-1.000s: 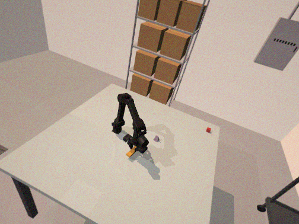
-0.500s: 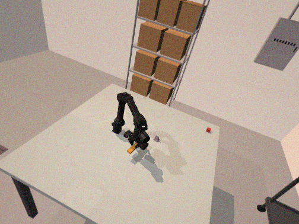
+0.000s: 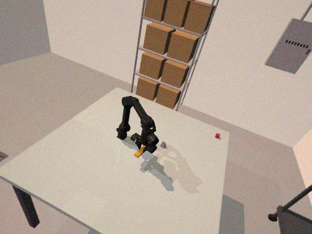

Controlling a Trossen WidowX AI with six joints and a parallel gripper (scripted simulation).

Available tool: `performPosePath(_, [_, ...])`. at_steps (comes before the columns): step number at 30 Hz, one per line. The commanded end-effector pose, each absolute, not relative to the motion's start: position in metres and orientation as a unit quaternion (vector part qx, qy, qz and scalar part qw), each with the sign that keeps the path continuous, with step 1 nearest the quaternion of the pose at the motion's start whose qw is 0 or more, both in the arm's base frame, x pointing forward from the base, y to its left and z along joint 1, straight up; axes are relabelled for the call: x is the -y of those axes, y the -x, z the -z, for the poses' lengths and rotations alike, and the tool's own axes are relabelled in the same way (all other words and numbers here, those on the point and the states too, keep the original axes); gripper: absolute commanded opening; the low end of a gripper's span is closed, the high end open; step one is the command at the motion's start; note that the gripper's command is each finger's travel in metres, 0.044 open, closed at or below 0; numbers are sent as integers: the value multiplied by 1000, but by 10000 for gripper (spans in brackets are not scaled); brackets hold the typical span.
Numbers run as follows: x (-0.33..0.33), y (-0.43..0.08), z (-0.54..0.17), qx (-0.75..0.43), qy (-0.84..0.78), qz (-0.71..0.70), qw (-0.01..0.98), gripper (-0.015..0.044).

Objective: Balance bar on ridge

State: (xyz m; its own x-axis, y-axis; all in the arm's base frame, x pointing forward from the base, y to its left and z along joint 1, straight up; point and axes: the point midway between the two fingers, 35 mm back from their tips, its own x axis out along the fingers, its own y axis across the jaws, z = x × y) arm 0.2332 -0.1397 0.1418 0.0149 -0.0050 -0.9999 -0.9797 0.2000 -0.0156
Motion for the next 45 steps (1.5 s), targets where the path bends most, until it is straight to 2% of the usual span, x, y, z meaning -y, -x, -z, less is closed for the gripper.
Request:
performPosePath(1, [133, -243, -145, -544, 455, -441, 550, 0])
performPosePath(45, [-3, -320, -148, -530, 466, -455, 543, 0])
